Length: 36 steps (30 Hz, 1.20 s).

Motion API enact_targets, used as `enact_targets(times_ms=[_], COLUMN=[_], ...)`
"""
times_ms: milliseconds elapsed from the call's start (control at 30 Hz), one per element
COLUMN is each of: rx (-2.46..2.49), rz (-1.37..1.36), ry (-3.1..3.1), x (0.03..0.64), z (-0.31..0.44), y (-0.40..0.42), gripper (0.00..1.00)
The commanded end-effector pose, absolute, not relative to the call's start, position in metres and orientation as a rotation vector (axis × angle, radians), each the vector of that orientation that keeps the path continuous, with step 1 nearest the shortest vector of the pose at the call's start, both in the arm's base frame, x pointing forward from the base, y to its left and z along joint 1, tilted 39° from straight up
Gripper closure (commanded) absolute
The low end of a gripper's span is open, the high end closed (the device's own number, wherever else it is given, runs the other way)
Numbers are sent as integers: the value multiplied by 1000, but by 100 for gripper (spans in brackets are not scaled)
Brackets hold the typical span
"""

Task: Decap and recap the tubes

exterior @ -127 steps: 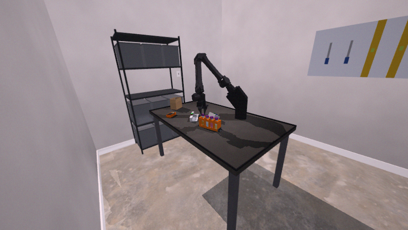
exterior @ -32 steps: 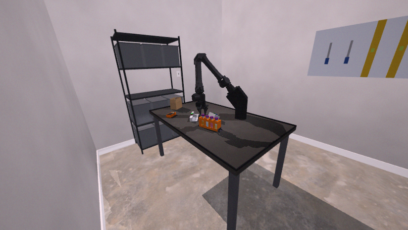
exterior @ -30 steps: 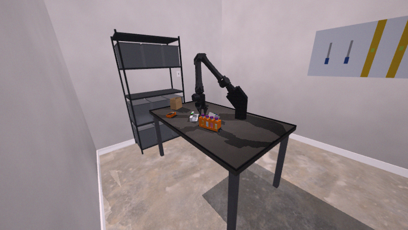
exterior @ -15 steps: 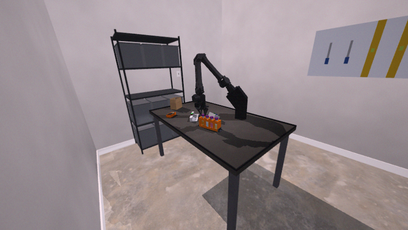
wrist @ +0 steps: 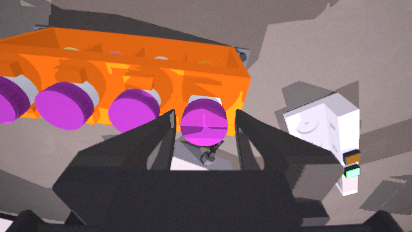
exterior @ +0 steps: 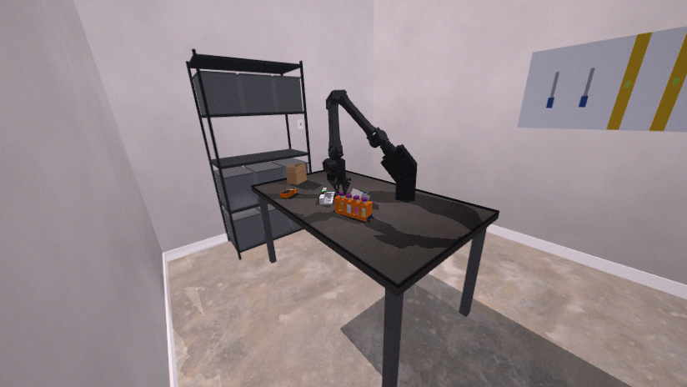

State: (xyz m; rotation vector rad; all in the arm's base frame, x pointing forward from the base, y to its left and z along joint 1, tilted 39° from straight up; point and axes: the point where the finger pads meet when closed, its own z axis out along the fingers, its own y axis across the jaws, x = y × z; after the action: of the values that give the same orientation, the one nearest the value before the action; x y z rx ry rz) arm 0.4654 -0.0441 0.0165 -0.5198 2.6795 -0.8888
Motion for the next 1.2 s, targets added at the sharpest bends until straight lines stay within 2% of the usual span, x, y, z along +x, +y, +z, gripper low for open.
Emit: enact_targets(times_ms=[0,667,700,1167], rx=[-495,-514,-514,-513], rz=[-886,-890,-890,-889], ry=[2680,2693,2693,2693], x=[472,461,461,461], z=[11,4,4,4], y=[-51,-53,-53,-53], gripper=[51,51,100,100])
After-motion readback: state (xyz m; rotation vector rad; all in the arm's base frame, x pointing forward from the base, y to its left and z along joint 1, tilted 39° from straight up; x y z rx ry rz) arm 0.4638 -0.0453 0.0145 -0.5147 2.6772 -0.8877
